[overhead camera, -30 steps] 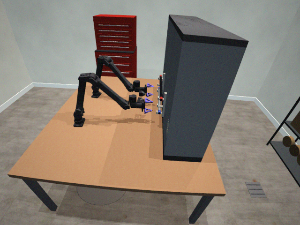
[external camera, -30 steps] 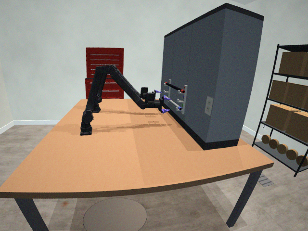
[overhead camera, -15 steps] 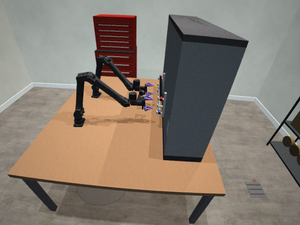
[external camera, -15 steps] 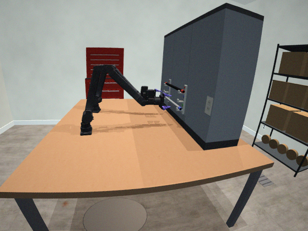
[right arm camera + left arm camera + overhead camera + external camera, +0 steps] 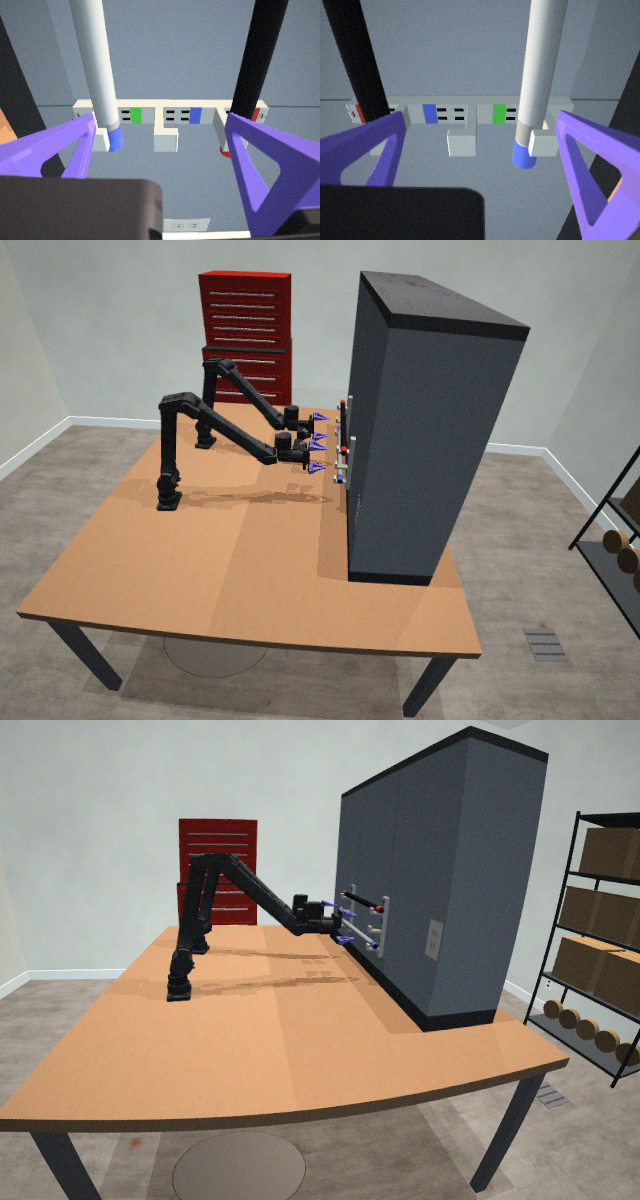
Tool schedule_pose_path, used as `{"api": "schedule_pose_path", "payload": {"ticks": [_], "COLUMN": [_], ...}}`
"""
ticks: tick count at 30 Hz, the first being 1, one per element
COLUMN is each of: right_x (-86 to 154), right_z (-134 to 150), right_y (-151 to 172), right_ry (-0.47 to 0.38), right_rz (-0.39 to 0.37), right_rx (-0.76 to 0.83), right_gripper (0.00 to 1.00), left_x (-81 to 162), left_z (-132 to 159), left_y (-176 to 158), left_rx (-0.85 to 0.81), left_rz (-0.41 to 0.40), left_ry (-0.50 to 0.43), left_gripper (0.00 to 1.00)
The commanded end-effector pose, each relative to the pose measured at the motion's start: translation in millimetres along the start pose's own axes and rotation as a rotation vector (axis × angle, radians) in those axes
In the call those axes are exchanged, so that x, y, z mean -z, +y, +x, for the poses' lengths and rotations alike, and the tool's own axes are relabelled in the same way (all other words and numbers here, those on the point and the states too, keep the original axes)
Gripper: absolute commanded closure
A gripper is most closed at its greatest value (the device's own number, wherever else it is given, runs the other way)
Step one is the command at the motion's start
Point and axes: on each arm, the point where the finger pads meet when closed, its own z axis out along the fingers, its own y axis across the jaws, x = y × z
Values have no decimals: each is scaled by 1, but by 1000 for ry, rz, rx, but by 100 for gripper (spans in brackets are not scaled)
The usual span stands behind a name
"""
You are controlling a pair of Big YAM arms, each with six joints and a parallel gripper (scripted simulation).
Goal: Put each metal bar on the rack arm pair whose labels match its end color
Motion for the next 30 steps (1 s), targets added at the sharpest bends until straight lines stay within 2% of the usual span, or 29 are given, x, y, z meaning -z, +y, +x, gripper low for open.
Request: {"api": "schedule_pose_path", "payload": {"ticks": [1,15,30], "right_x": [-19,-18,-17], "right_z": [6,6,7], "right_y": [-63,-86,-86], "right_ry": [11,11,11], "right_rz": [96,101,103], "right_rx": [-28,-29,-30], "right_gripper": [0,0,0], "left_x": [-15,-14,-13], "left_z": [6,6,6], "left_y": [51,74,74], "left_rx": [30,30,30], "left_rz": [-78,-76,-77], "left_ry": [11,11,11], "left_gripper": [0,0,0]}}
